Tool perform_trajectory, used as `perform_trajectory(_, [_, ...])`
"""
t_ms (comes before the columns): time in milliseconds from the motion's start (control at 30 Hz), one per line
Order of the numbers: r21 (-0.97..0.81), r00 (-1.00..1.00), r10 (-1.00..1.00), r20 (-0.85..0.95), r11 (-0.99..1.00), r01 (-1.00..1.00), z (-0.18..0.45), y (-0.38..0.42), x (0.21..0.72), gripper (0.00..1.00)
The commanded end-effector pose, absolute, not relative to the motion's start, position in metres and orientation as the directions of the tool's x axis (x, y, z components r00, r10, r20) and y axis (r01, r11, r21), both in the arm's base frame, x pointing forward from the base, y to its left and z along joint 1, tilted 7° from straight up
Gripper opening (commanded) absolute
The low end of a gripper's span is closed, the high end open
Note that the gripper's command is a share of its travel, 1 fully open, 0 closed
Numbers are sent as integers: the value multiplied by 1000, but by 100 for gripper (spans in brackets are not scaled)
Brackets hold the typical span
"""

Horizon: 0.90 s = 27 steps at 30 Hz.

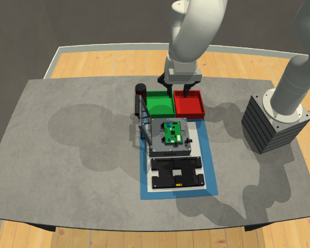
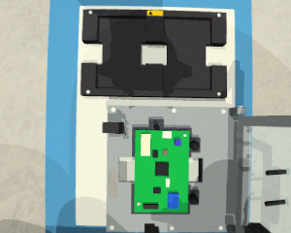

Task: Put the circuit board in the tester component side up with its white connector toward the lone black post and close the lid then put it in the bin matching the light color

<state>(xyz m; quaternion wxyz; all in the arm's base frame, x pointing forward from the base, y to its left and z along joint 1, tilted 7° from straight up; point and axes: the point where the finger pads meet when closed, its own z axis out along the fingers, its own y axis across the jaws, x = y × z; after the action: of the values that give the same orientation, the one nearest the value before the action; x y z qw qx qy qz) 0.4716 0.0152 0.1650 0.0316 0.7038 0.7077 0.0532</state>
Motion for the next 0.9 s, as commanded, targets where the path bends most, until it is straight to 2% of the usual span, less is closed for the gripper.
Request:
perform_trajectory(0, [122, -7, 1000, 30, 3, 993, 168, 15, 487, 52])
perform_trajectory(333, [122, -7, 1000, 30, 3, 993, 178, 16, 571, 52])
perform_trajectory(600, [122, -7, 1000, 30, 3, 993, 182, 16, 608, 52])
perform_trajectory(867, [122, -7, 1000, 30, 3, 993, 183, 16, 614, 52])
